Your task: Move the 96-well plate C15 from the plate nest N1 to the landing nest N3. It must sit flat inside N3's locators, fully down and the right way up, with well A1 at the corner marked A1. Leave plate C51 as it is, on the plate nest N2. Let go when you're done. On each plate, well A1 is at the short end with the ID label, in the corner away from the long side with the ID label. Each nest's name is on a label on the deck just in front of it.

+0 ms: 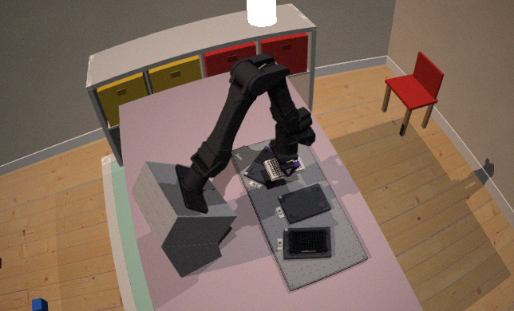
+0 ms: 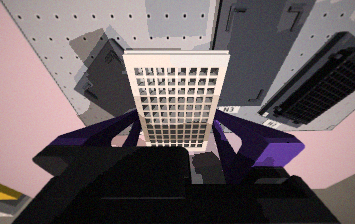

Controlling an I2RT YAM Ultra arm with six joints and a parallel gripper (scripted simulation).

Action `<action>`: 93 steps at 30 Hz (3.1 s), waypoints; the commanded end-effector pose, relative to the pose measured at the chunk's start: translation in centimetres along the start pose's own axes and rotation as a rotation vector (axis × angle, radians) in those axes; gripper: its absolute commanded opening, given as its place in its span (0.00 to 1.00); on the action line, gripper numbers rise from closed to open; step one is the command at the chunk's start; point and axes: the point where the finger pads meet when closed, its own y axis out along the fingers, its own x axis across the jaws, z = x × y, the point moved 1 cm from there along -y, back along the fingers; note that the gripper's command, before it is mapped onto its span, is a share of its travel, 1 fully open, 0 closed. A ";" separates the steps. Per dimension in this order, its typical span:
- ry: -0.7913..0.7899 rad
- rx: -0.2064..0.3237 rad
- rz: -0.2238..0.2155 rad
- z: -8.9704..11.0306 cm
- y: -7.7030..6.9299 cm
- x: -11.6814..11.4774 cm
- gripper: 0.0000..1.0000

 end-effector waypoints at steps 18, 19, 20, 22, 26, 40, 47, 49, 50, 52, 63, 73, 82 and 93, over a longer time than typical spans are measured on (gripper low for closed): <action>-0.001 -0.016 -0.023 -2.6 -0.4 -5.4 0.00; -0.001 -0.016 -0.023 -2.6 -0.4 -5.4 0.00; -0.001 -0.016 -0.023 -2.6 -0.4 -5.4 0.00; 0.000 -0.003 -0.021 -2.5 0.0 -6.1 0.00; 0.001 0.001 -0.020 -2.8 0.0 -7.4 0.00; 0.001 0.000 -0.020 -4.0 0.0 -11.3 0.00; -0.015 -0.034 -0.024 -5.2 -0.9 -11.9 0.00; -0.020 -0.034 -0.028 -5.2 -0.9 -11.6 0.00; -0.017 -0.036 -0.025 -5.2 -0.9 -11.8 0.00; -0.016 -0.036 -0.024 -5.1 -0.8 -11.8 0.00; -0.014 -0.027 -0.025 -4.6 -0.7 -11.6 0.00; -0.009 -0.022 -0.022 -4.3 -0.6 -11.7 0.00; -0.008 -0.015 -0.023 -3.9 -0.4 -11.6 0.00; -0.002 -0.008 -0.020 -3.5 -0.3 -11.8 0.00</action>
